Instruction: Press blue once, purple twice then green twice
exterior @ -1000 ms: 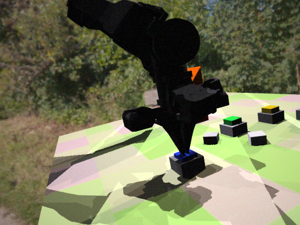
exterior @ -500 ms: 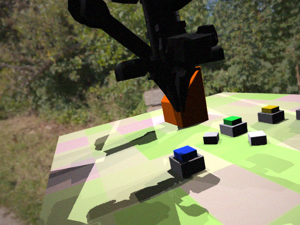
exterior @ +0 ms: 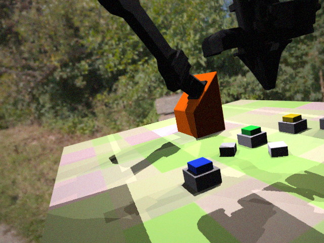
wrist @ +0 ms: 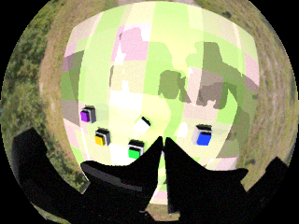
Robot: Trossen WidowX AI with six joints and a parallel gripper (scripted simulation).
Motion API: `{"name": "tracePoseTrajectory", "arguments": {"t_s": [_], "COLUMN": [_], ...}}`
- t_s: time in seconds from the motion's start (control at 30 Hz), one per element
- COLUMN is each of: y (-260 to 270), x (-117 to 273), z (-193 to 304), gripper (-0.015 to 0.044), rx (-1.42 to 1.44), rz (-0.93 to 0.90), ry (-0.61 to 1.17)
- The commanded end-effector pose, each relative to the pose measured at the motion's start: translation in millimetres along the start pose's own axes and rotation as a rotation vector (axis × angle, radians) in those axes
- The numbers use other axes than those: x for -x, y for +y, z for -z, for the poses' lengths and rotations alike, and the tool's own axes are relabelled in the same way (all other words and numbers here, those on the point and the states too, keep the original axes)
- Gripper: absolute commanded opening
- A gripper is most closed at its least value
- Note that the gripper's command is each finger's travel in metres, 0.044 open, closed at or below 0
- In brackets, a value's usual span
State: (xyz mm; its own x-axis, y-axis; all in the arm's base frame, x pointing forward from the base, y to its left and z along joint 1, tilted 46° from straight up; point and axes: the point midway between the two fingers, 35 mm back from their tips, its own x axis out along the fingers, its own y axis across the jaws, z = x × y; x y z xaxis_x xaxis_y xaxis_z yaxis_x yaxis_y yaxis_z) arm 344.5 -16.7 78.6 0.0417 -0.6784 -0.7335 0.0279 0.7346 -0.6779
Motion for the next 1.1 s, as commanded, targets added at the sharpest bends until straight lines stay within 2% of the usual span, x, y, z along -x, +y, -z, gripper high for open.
{"name": "tracePoseTrajectory", "arguments": {"t_s": [0.0,0.27,0.37,0.63,0.7,0.8,1.07], "y": [70,212,243,250,249,247,247], "x": [1,-10,-16,-18,-33,-77,-84], "z": [-5,27,43,47,46,48,48], "gripper": [0.002,0.002,0.002,0.002,0.002,0.002,0.002], "rx": [0.004,0.006,0.003,0.002,0.002,0.002,0.002], "rz": [-0.017,0.008,0.024,0.029,0.029,0.031,0.032], "ry": [0.005,0.027,0.029,0.03,0.032,0.03,0.029]}}
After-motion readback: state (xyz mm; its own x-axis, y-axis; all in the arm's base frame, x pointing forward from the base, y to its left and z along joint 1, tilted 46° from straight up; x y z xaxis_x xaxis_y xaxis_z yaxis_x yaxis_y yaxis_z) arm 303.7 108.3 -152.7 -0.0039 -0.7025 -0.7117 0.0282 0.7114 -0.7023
